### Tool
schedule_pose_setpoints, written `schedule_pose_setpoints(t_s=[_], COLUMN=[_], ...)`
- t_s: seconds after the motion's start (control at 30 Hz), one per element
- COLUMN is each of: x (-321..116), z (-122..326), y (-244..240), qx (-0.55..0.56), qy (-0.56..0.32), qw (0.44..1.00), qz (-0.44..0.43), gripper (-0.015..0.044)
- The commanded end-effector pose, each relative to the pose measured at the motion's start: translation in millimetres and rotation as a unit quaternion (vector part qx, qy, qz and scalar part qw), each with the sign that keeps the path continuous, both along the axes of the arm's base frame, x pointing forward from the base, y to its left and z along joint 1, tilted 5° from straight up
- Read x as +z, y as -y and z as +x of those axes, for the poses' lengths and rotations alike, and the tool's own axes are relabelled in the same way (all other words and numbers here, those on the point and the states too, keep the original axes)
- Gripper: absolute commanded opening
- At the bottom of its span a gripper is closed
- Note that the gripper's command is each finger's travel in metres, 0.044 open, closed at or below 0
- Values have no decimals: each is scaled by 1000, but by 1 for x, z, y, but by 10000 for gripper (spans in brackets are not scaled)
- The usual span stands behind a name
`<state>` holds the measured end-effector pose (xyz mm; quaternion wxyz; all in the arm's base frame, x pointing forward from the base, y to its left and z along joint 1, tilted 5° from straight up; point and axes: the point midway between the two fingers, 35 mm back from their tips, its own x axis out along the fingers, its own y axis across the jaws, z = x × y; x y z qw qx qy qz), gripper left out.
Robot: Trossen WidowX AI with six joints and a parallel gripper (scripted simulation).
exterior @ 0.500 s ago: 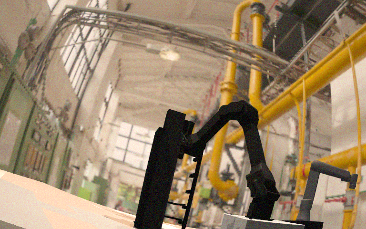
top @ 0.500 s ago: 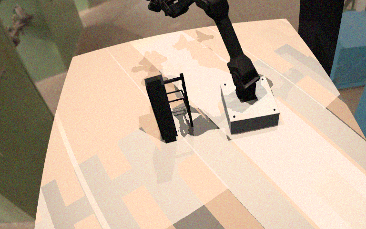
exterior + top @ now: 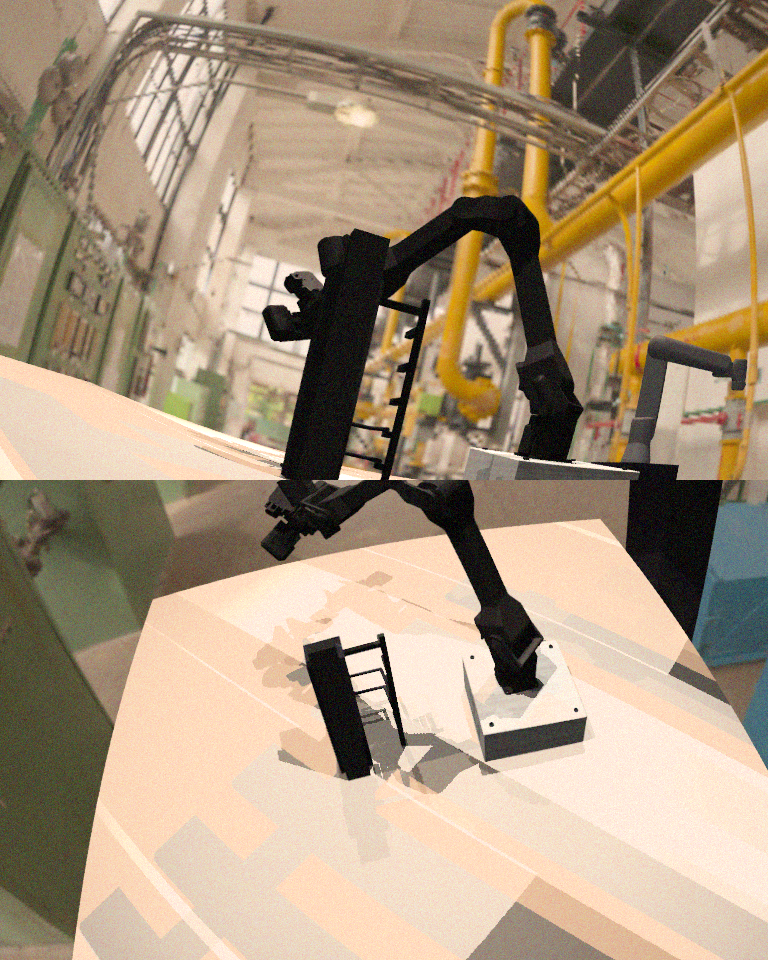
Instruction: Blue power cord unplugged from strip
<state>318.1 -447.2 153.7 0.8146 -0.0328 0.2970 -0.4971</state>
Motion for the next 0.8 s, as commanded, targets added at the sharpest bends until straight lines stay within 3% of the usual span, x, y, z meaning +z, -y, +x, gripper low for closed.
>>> schedule_pose_setpoints(t_s=[0.0, 0.43, 0.63, 0.77], x=[-26, -61, -55, -54], z=[31, 26, -5, -8], y=[-67, -247, -320, -325], qx=[-5, -175, -307, -316], qy=[57, 48, 0, -3], qw=[985, 856, 777, 771], qz=[164, 483, 551, 553], gripper=[160, 160, 160, 160])
